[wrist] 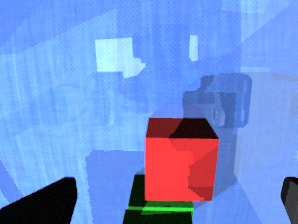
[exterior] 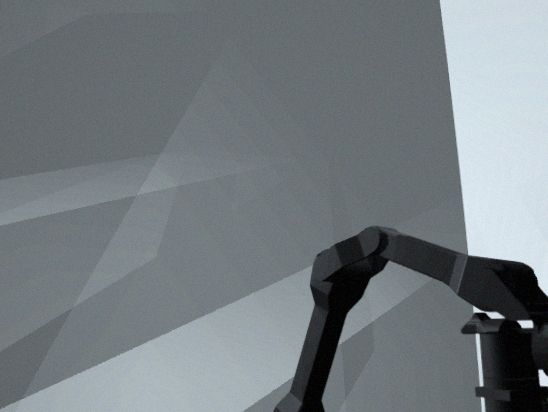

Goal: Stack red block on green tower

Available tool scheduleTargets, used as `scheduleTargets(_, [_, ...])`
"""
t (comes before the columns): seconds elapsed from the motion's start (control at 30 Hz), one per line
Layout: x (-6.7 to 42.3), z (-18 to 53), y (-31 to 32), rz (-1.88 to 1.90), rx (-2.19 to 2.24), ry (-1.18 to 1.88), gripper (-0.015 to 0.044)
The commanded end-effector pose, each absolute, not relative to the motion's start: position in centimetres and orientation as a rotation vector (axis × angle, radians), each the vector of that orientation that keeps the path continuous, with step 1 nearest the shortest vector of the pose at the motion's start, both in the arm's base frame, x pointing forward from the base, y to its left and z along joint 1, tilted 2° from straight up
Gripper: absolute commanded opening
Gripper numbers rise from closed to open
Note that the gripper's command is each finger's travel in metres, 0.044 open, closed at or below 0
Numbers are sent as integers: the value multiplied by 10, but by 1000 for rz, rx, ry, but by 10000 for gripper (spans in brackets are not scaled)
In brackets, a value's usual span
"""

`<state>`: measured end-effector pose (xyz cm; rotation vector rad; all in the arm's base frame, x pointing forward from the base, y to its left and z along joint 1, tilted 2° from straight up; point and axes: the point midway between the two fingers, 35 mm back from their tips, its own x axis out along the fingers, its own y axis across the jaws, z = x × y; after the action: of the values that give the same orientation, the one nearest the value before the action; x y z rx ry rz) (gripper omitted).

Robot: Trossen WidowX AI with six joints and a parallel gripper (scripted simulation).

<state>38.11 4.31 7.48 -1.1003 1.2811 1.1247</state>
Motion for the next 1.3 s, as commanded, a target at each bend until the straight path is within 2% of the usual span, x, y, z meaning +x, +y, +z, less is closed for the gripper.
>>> scheduleTargets(0.0, [381,72,42,1114,-1103,1280,440])
scheduleTargets(1.27, [380,31,42,1114,-1103,1280,440])
